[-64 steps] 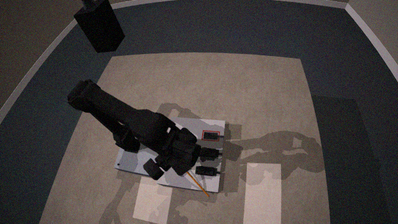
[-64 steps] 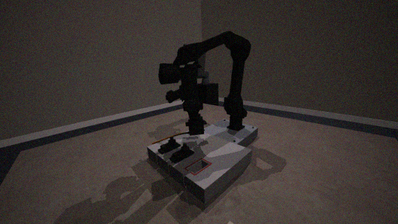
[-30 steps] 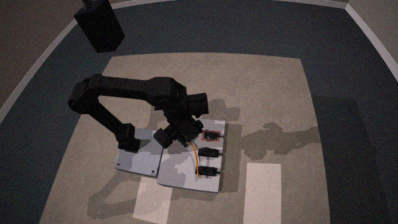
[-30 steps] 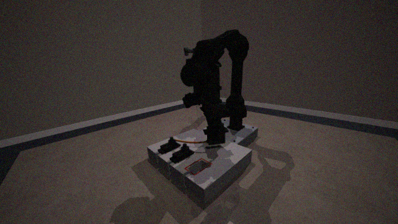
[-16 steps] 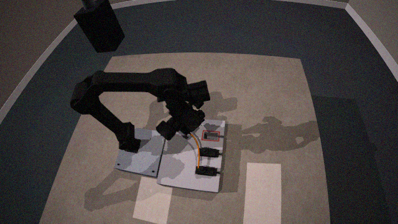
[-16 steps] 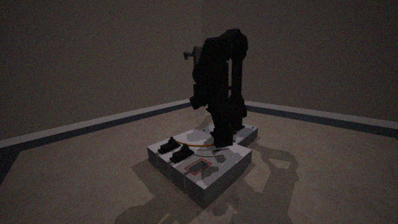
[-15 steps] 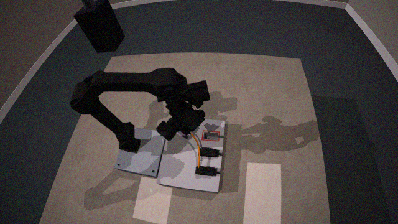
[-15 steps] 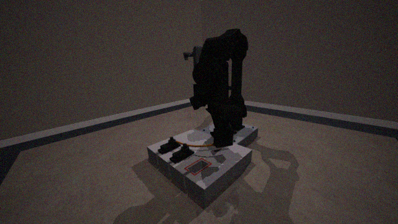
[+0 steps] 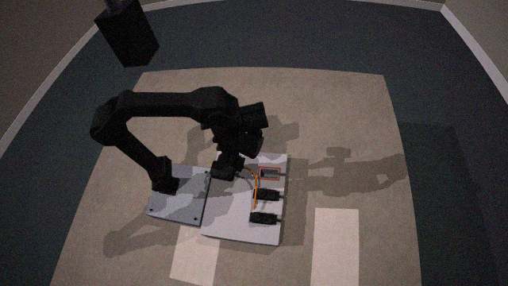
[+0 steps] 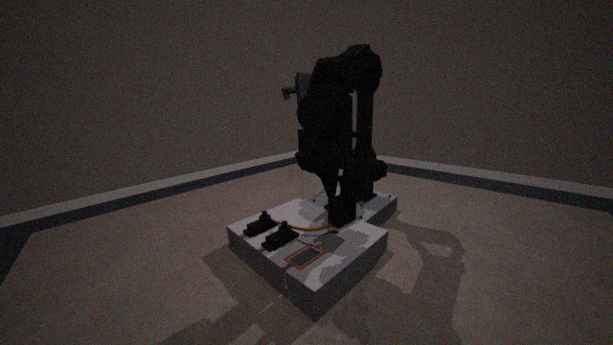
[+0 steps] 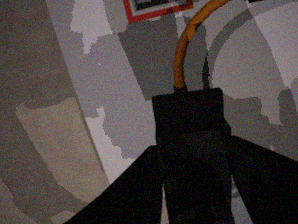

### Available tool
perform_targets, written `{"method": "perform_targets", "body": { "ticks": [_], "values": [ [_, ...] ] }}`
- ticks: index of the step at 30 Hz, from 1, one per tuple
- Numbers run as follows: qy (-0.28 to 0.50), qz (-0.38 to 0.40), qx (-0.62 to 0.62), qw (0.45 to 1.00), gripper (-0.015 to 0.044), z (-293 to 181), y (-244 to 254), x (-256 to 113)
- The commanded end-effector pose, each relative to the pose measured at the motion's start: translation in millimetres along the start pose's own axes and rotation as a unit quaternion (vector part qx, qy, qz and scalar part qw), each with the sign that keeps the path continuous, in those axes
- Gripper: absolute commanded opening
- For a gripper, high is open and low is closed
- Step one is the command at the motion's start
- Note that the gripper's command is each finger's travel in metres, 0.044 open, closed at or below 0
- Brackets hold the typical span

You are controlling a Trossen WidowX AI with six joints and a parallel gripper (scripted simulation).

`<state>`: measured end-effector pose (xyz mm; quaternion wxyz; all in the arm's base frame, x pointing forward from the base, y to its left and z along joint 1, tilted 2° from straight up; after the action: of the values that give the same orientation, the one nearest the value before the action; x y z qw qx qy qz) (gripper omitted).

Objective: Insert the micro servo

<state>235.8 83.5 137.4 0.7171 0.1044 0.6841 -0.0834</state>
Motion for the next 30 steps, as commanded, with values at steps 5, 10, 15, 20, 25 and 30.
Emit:
{"method": "perform_targets", "body": {
  "ticks": [5, 10, 15, 20, 25, 30],
  "values": [
    [-0.003, 0.001, -0.029, 1.000, 0.0000, 2.0, 0.8, -1.4],
    [-0.004, 0.001, -0.029, 1.000, 0.0000, 14.7, 4.4, -1.8],
    [-0.005, 0.001, -0.029, 1.000, 0.0000, 34.9, 10.0, -2.3],
    [-0.006, 0.001, -0.029, 1.000, 0.0000, 54.7, 15.5, -2.9],
    [-0.007, 0.001, -0.029, 1.000, 0.0000, 73.2, 20.6, -3.4],
    [-0.007, 0.002, -0.029, 1.000, 0.0000, 90.2, 25.2, -3.8]
  ]
}}
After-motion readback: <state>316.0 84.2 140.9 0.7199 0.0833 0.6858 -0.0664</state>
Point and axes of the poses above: the point midway between the two fingers, 35 mm back from their tips, its own x axis out along the fingers, its own y axis across the jaws, z = x × y, the point moved 1 cm from there along -x, back along the fingers, and after that the axes turned 11 degrees about x, right-handed, at the moved point
